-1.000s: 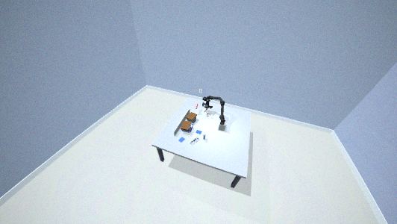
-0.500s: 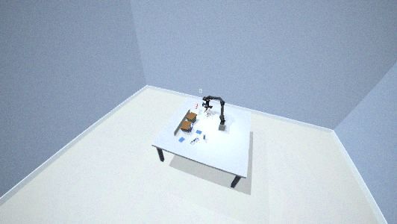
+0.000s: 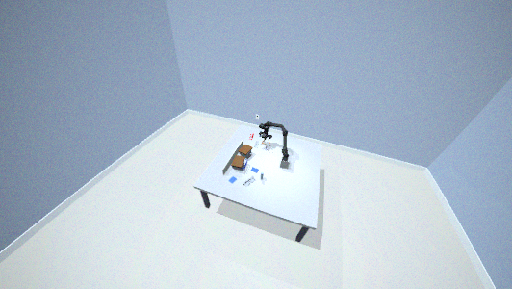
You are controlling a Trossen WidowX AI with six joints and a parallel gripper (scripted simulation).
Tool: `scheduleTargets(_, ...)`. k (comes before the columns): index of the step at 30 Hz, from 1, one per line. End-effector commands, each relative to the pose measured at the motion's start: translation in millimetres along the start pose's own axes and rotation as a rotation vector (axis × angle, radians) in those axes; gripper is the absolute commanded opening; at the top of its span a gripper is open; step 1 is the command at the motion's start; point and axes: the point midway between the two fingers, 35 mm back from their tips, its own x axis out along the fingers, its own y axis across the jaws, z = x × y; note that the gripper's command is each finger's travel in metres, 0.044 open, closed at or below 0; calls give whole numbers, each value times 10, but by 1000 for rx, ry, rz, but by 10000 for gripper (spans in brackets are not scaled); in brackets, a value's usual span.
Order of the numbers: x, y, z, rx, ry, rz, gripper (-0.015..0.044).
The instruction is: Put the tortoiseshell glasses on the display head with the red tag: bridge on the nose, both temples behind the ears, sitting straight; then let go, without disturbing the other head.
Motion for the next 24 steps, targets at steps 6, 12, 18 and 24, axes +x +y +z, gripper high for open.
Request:
scheduleTargets(6, -345, -2, 5, 8, 4, -11, 0)
scheduleTargets(12, -344, 24, 100, 8, 2, -10, 0)
scheduleTargets(18, -341, 96, 320, 8, 0, -8, 0)
scheduleTargets(24, -335, 189, 539, 7, 0, -8, 0)
